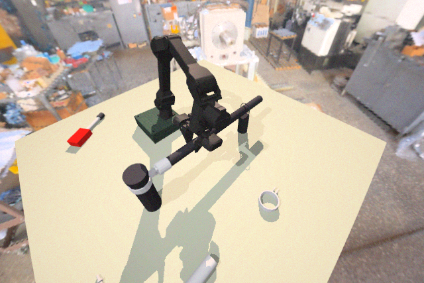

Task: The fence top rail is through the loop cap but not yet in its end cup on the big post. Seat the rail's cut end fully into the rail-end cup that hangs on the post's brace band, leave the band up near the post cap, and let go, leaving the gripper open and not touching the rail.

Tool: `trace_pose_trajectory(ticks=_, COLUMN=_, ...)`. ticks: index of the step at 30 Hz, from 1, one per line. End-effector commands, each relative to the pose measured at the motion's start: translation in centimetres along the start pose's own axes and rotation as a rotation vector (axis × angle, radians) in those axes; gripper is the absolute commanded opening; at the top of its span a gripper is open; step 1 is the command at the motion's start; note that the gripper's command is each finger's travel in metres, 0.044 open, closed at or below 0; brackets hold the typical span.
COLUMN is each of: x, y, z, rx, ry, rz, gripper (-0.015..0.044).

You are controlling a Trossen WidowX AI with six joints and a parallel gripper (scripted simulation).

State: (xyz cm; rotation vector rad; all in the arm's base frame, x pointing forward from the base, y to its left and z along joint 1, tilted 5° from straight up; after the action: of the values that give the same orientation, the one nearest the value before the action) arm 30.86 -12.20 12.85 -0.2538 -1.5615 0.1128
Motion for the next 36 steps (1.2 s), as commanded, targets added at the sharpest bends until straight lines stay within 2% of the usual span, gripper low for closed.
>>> trace_pose_trajectory(ticks=1, x=0.2, y=-0.8, z=-0.2, rx=-0.001, ry=-0.008, rz=0.015, gripper=0.0000)
trace_pose_trajectory(ticks=26, x=-0.2, y=-1.1, z=0.0, rx=0.001, ry=0.003, rz=0.000, gripper=0.0000)
trace_pose_trajectory(ticks=36, x=-0.1, y=-1.0, z=0.0, rx=0.001, ry=0.003, rz=0.000, gripper=0.0263)
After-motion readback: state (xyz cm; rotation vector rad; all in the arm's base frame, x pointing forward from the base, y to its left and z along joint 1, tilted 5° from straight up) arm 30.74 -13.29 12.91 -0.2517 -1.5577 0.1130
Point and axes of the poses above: the point midway between the two fingers, 35 mm back from their tips, its own x axis back along the fingers, its own z axis across the jaws, y = z × x, the point moved 1 cm from there along x, back along the fingers
